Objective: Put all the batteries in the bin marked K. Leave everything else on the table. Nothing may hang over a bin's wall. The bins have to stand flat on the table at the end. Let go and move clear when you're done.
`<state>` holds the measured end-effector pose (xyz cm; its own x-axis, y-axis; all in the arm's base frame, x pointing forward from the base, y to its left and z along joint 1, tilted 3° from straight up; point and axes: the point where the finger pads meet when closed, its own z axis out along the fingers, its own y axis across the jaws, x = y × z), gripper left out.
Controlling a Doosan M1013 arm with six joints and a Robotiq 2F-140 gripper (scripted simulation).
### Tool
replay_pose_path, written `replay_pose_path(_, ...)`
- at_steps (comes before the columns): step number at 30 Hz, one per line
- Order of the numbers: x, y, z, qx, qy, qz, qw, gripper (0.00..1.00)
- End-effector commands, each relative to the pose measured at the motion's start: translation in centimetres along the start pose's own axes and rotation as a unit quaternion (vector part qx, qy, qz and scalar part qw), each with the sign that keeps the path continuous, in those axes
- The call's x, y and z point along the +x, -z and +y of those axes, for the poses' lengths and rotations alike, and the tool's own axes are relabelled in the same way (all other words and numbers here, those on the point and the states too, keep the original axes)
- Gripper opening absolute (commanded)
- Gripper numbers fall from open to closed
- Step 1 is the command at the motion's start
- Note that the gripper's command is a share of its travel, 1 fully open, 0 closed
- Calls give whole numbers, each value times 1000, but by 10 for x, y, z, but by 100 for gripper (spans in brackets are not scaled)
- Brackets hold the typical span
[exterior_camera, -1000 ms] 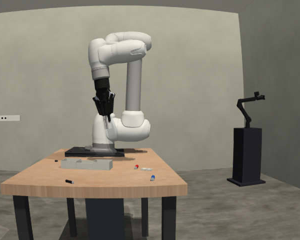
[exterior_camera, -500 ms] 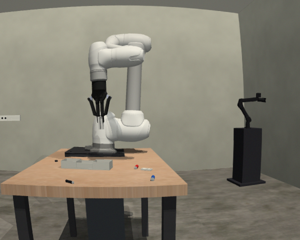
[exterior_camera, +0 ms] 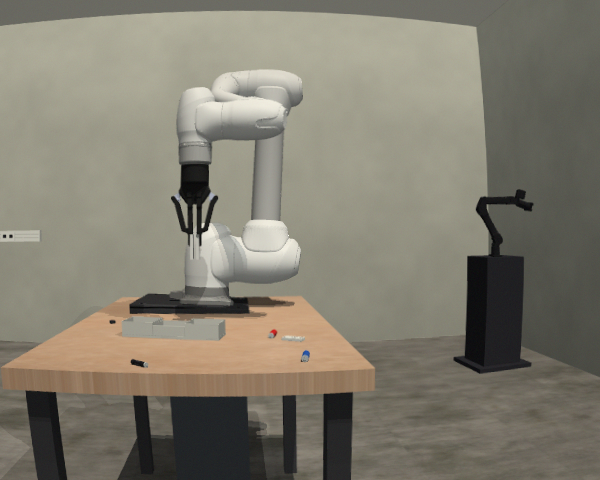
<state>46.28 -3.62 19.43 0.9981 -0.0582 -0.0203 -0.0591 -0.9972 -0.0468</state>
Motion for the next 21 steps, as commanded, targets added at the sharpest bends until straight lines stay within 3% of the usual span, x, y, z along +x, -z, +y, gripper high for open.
replay_pose_path(1,0,1,0,0,0,1,1000,15)
replay_pose_path(6,11,-15,17,0,61,1,998,15)
replay_pose_path(17,49,-70,79,0,60,1,998,15)
replay_pose_path(21,56,-80,91,0,60,1,998,15)
